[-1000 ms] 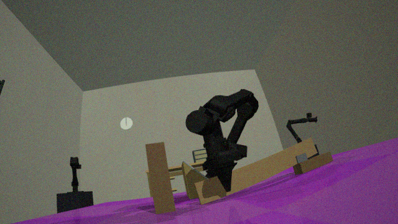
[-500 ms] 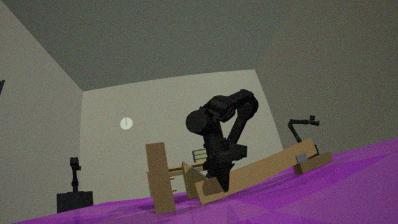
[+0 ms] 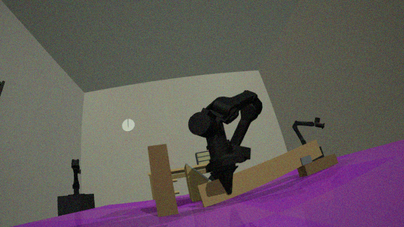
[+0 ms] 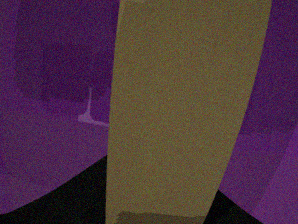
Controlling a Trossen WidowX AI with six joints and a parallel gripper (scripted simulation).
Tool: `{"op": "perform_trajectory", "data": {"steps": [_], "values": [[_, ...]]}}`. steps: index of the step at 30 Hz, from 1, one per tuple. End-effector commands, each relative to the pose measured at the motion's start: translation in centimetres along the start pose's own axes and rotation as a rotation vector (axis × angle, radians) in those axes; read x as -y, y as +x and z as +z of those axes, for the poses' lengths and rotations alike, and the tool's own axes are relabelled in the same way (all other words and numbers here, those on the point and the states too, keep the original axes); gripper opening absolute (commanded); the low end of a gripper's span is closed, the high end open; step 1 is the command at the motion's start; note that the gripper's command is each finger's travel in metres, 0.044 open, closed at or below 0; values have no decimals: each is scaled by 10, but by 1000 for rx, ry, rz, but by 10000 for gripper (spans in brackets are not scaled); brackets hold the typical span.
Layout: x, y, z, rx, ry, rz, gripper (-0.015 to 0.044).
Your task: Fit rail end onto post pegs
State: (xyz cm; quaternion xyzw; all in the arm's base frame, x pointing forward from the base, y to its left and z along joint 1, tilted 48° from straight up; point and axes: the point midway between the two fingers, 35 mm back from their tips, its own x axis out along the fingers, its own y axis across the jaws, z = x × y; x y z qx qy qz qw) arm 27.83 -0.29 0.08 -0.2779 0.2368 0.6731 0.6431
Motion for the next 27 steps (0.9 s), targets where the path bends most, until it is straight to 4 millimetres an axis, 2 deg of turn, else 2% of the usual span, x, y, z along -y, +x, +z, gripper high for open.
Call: {"op": "perform_trajectory", "data": {"steps": [1, 27], "values": [[0, -3, 0, 2, 1, -2, 0], [3, -16, 0, 2, 1, -2, 0]]}}
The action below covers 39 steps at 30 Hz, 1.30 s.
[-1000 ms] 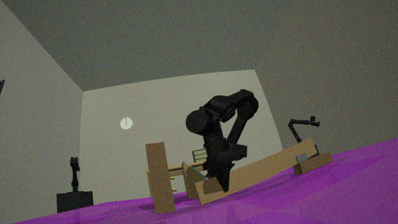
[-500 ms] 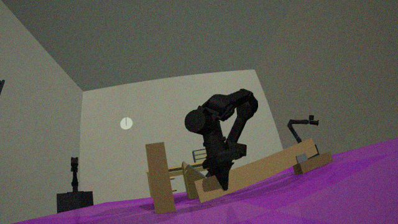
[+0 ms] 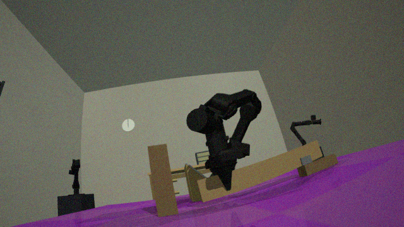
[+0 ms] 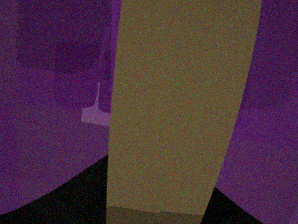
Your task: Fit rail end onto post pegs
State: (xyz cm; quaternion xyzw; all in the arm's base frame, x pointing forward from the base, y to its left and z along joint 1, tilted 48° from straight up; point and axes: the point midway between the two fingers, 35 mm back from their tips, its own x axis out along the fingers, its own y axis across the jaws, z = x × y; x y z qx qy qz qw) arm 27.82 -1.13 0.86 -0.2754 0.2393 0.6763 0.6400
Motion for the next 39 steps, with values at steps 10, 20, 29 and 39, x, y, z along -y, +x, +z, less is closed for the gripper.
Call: {"op": "perform_trajectory", "data": {"steps": [10, 20, 29, 39], "values": [[3, -10, 0, 1, -3, -13, 0], [3, -15, -1, 1, -3, -13, 0], [3, -19, -1, 1, -3, -13, 0], [3, -24, -1, 1, -3, -13, 0]]}}
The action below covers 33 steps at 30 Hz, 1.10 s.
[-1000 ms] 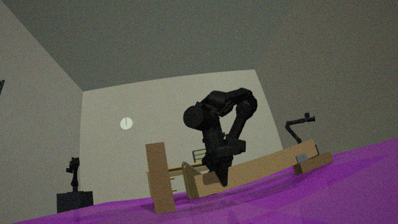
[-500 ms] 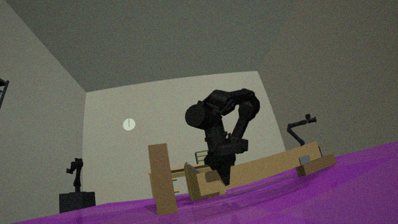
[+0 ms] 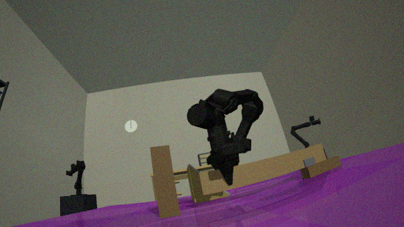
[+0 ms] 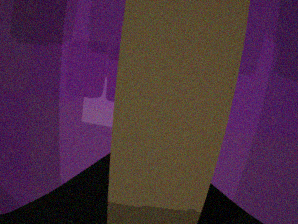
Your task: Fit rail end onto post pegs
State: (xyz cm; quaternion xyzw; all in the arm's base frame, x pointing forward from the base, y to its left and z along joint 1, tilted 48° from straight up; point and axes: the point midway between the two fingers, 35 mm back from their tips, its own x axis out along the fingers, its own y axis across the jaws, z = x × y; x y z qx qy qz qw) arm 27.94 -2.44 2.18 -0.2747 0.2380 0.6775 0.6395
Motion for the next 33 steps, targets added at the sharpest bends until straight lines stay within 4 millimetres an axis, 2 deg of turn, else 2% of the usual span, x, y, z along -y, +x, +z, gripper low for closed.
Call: {"op": "perform_trajectory", "data": {"steps": [1, 17, 33], "values": [[2, -6, -1, -2, -1, -15, 0], [1, 0, -1, -2, -1, -15, 0], [0, -3, -1, -2, -1, -14, 0]]}}
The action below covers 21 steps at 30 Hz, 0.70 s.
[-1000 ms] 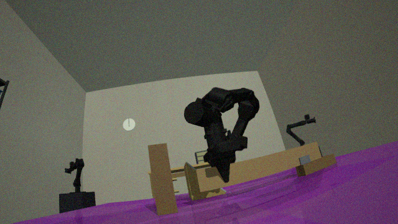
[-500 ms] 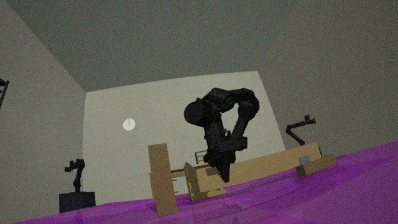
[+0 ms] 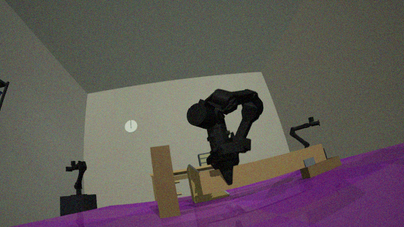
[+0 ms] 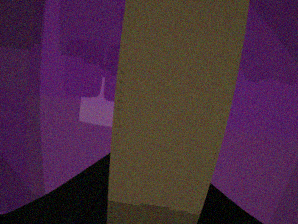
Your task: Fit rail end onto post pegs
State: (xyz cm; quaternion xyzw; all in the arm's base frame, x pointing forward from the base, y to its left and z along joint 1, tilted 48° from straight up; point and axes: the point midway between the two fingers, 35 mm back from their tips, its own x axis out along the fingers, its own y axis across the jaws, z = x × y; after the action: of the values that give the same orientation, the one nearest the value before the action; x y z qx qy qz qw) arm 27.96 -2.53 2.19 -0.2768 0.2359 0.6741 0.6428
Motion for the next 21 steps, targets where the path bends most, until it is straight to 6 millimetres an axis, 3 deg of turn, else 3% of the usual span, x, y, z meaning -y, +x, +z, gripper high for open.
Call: {"op": "perform_trajectory", "data": {"steps": [1, 21], "values": [[0, -2, -1, -2, 1, -4, 0], [-1, 0, -2, -2, 1, -4, 0]]}}
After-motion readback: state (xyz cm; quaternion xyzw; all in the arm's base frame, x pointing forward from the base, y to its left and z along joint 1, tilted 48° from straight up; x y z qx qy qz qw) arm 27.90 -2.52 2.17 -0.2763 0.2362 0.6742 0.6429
